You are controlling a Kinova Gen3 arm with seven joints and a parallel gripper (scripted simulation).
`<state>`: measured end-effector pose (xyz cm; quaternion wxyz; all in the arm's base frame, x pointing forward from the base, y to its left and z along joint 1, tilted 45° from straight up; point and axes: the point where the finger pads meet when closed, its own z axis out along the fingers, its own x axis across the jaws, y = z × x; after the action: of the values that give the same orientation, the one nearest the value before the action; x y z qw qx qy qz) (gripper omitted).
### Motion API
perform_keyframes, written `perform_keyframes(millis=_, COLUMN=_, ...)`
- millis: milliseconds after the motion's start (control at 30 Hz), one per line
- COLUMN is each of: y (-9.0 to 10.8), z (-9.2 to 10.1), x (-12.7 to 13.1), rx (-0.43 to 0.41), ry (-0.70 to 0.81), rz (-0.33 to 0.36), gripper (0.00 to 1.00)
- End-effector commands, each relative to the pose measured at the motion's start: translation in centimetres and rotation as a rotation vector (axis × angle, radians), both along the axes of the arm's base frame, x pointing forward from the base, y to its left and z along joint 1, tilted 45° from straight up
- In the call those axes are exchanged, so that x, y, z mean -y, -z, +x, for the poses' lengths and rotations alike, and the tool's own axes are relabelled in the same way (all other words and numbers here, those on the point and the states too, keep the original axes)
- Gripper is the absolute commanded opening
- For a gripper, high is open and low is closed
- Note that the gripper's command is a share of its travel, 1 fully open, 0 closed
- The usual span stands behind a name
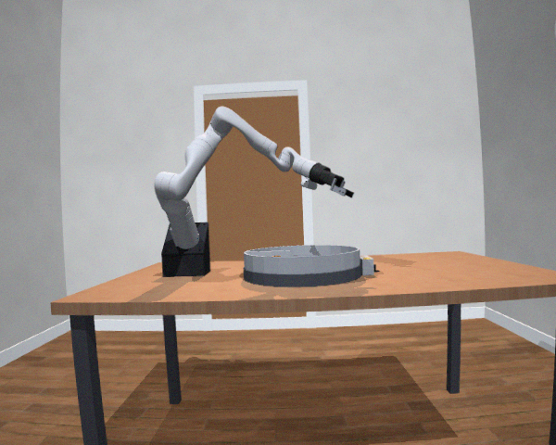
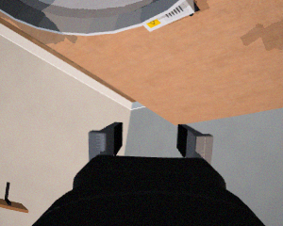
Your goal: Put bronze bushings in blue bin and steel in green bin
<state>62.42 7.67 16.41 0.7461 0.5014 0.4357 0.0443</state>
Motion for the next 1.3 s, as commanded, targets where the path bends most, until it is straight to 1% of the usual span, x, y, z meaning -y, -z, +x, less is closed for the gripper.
perform_keyframes(millis=0, y=0.0, z=-2.1, x=-2.7, rx=0.0, ry=-0.022, rz=0.003, gripper=1.0)
perform_keyframes(millis=67, y=0.2, z=-3.9, x=-3.9, rx=0.0, ry=-0.022, rz=0.003, gripper=1.0)
perform_keyframes(millis=233, y=0.2, z=-3.9, x=-3.9, rx=0.0, ry=-0.022, rz=0.003, gripper=1.0)
perform_keyframes(millis=400, y=0.6, z=-8.2, x=-6.8, rx=0.0, ry=-0.022, rz=0.003, gripper=1.0)
perform_keyframes(millis=500, y=0.6, z=-8.2, x=-6.8, rx=0.0, ry=-0.022, rz=0.003, gripper=1.0)
perform_keyframes(millis=667, y=1.1, z=-12.6, x=-9.8, rx=0.0, ry=-0.022, rz=0.003, gripper=1.0)
perform_keyframes(millis=833, y=1.1, z=-12.6, x=-9.8, rx=0.0, ry=-0.022, rz=0.003, gripper=1.0)
perform_keyframes(millis=1000, y=1.5, z=-17.0, x=-12.7, rx=0.0, ry=-0.022, rz=0.003, gripper=1.0)
perform_keyframes(millis=1100, y=1.5, z=-17.0, x=-12.7, rx=0.0, ry=-0.022, rz=0.003, gripper=1.0)
perform_keyframes(millis=1233, y=1.8, z=-20.5, x=-15.1, rx=0.0, ry=-0.022, rz=0.003, gripper=1.0)
perform_keyframes(millis=1267, y=1.8, z=-20.5, x=-15.1, rx=0.0, ry=-0.022, rz=0.003, gripper=1.0)
